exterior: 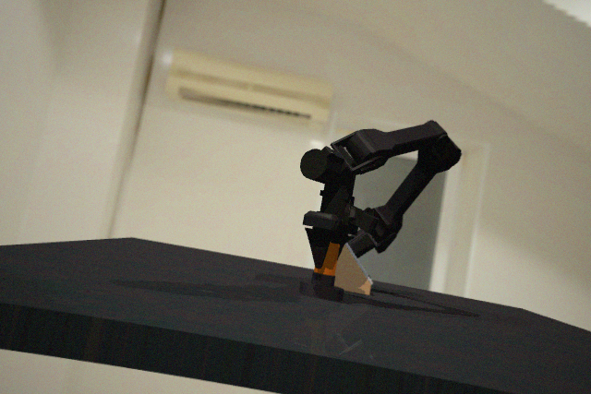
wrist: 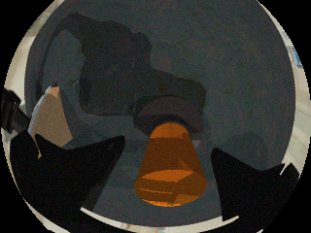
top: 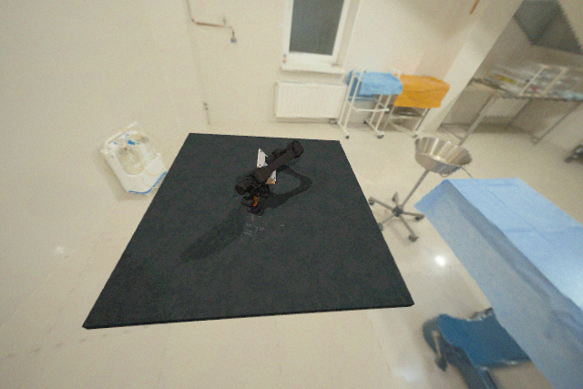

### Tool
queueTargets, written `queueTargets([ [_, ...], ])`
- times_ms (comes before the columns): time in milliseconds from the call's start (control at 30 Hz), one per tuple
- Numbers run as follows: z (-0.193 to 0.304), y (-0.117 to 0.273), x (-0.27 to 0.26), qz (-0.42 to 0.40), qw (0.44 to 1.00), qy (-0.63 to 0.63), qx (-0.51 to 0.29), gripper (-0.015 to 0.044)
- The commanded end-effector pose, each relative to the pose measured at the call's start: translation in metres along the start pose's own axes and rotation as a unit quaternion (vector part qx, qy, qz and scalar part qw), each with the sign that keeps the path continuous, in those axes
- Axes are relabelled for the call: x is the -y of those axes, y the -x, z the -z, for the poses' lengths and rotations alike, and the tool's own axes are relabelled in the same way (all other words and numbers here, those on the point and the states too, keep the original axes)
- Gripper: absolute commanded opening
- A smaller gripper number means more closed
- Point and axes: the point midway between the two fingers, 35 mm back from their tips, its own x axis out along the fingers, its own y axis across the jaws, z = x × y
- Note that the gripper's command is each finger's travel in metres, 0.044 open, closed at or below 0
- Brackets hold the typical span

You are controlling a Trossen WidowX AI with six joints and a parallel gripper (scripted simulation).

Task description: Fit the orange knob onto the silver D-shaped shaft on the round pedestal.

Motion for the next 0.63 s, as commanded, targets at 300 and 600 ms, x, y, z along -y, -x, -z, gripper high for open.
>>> queueTargets([
  [300,0.001,0.094,0.0,0.0,1.0,-0.001,-0.002,0.044],
  [600,0.001,0.097,0.005,0.0,1.0,0.0,-0.002,0.044],
])
